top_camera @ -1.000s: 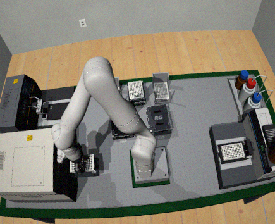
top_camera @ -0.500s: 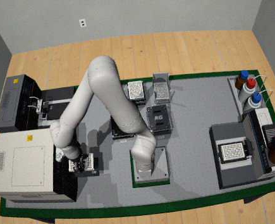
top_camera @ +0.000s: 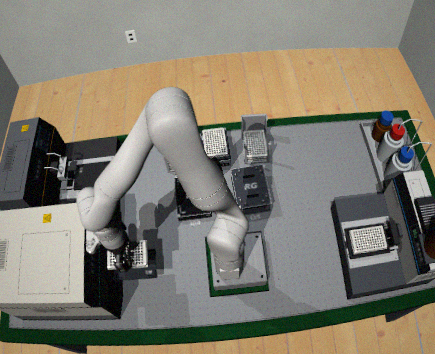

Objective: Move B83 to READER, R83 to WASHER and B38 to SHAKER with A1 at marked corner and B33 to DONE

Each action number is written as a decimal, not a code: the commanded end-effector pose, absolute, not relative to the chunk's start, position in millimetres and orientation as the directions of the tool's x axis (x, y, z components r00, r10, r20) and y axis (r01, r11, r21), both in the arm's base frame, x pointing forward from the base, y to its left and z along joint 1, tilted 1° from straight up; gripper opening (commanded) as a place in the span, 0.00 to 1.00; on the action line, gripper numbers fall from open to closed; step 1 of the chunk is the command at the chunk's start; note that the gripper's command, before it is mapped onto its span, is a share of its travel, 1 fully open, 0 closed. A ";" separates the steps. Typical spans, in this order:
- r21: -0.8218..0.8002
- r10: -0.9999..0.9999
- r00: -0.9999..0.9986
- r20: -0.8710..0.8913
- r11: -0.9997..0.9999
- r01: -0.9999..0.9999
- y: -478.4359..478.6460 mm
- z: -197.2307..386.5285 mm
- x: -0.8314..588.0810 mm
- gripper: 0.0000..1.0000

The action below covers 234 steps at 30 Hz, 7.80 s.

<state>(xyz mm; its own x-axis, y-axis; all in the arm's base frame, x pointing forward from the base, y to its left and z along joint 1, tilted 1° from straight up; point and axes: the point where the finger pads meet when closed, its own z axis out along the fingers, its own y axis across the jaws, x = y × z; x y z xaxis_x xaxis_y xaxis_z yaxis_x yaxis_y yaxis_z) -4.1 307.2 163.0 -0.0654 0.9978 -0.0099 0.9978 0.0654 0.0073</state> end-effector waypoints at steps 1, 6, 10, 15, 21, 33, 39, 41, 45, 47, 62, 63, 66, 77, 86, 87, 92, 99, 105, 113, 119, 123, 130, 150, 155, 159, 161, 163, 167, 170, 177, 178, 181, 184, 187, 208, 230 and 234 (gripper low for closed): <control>0.007 0.998 -0.065 -0.009 0.065 0.998 307.5 167.6 -4.1 0.94; 0.007 0.998 -0.065 -0.009 0.065 0.998 307.5 167.5 -4.1 0.94; 0.007 0.998 -0.065 -0.009 0.065 0.998 307.5 167.6 -4.1 0.94; 0.007 0.994 -0.112 -0.009 0.112 0.994 303.3 168.1 8.6 0.94; 0.006 0.983 -0.181 -0.010 0.181 0.983 297.0 168.2 27.6 0.94; 0.006 0.977 -0.214 -0.010 0.214 0.977 287.0 168.6 57.5 0.94; 0.005 0.960 -0.281 -0.010 0.282 0.960 280.7 168.8 76.5 0.94; 0.005 0.953 -0.304 -0.011 0.304 0.953 278.5 168.8 82.8 0.94; 0.005 0.950 -0.313 -0.011 0.313 0.950 276.4 168.9 89.1 0.94; 0.005 0.950 -0.313 -0.011 0.313 0.950 274.3 169.0 95.4 0.94; 0.004 0.912 -0.411 -0.011 0.411 0.912 261.2 169.4 134.8 0.94; 0.004 0.907 -0.422 -0.011 0.422 0.907 260.1 169.4 138.0 0.94; 0.004 0.903 -0.430 -0.011 0.431 0.903 256.9 169.6 147.5 0.94; 0.003 0.876 -0.482 -0.012 0.482 0.876 239.2 169.9 171.9 0.94; 0.002 0.841 -0.541 -0.012 0.541 0.841 218.3 170.2 188.5 0.94; 0.002 0.841 -0.541 -0.012 0.541 0.841 215.7 170.3 190.6 0.94; 0.002 0.835 -0.551 -0.012 0.551 0.835 204.9 170.4 198.6 0.94; 0.002 0.801 -0.598 -0.012 0.598 0.801 190.6 170.6 207.2 0.94; 0.001 0.766 -0.643 -0.012 0.643 0.766 173.4 170.8 217.5 0.94; 0.001 0.758 -0.652 -0.012 0.652 0.758 156.3 171.0 227.7 0.94; 0.000 0.711 -0.703 -0.012 0.703 0.711 139.0 171.3 238.0 0.94; -0.001 0.679 -0.734 -0.012 0.734 0.679 127.6 171.5 244.9 0.94; -0.001 0.679 -0.734 -0.012 0.734 0.679 113.3 171.7 253.4 0.94; -0.002 0.581 -0.814 -0.012 0.814 0.581 62.0 172.4 284.1 0.94; -0.003 0.552 -0.834 -0.012 0.834 0.552 49.3 172.6 291.7 0.94; -0.004 0.512 -0.859 -0.012 0.859 0.512 37.9 172.7 298.5 0.94; -0.004 0.492 -0.870 -0.012 0.870 0.492 32.2 172.8 301.9 0.94; -0.004 0.492 -0.870 -0.012 0.870 0.492 32.2 172.8 301.9 0.94; -0.004 0.473 -0.881 -0.012 0.881 0.473 20.7 173.0 308.8 0.94; -0.004 0.473 -0.881 -0.012 0.881 0.473 12.1 173.1 313.9 0.94; -0.005 0.421 -0.907 -0.012 0.907 0.421 -6.4 173.4 325.0 0.94; -0.005 0.410 -0.912 -0.012 0.912 0.411 -9.2 173.4 326.7 0.94; -0.005 0.400 -0.917 -0.012 0.917 0.400 -12.1 173.5 328.4 0.94; -0.006 0.368 -0.930 -0.012 0.930 0.368 -20.7 173.6 333.5 0.94; -0.006 0.358 -0.934 -0.012 0.934 0.358 -29.3 173.8 338.7 0.94; -0.007 0.238 -0.971 -0.011 0.971 0.238 -78.7 174.6 375.2 0.94; -0.009 0.113 -0.994 -0.010 0.994 0.113 -106.1 175.4 428.2 0.94; -0.009 0.102 -0.995 -0.010 0.995 0.102 -109.4 175.5 437.7 0.94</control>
<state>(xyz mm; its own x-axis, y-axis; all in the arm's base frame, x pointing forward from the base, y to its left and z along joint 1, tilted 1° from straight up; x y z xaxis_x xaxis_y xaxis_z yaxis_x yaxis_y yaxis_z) 428.2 -106.4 174.8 -0.9934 0.1146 -0.0099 0.1147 0.9934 -0.0088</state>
